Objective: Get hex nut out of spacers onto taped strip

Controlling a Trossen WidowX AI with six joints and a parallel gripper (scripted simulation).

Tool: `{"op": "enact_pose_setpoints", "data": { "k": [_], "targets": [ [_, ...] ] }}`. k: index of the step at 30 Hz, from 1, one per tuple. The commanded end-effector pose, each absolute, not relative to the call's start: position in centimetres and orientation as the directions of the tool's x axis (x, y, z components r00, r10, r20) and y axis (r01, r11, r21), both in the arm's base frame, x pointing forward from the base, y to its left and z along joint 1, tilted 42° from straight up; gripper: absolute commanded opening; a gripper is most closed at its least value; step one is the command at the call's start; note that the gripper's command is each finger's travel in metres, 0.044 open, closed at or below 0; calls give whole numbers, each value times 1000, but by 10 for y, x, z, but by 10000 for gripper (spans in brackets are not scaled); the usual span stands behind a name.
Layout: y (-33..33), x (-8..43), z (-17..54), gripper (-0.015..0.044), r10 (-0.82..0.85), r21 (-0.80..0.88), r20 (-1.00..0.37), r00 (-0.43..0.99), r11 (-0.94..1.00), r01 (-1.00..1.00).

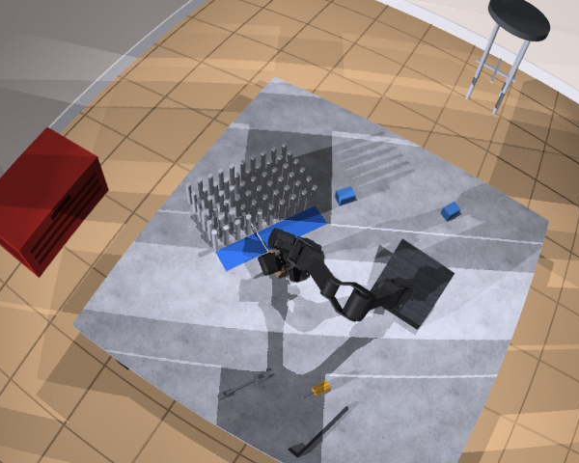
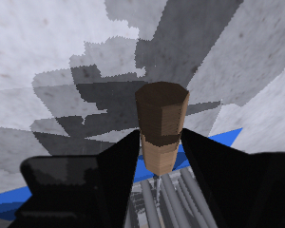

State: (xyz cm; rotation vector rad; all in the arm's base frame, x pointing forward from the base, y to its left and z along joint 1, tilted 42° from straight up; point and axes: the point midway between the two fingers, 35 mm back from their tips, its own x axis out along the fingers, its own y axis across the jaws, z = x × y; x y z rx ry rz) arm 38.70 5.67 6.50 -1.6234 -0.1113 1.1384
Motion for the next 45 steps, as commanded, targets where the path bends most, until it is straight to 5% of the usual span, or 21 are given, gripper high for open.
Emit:
{"op": "enact_pose_setpoints", "data": {
  "k": [1,45],
  "targets": [
    [58,384,66,0,585,-792,-607,537,-399,-462],
    [71,361,73,0,585,-792,-608,537,-398,-463]
  ]
}}
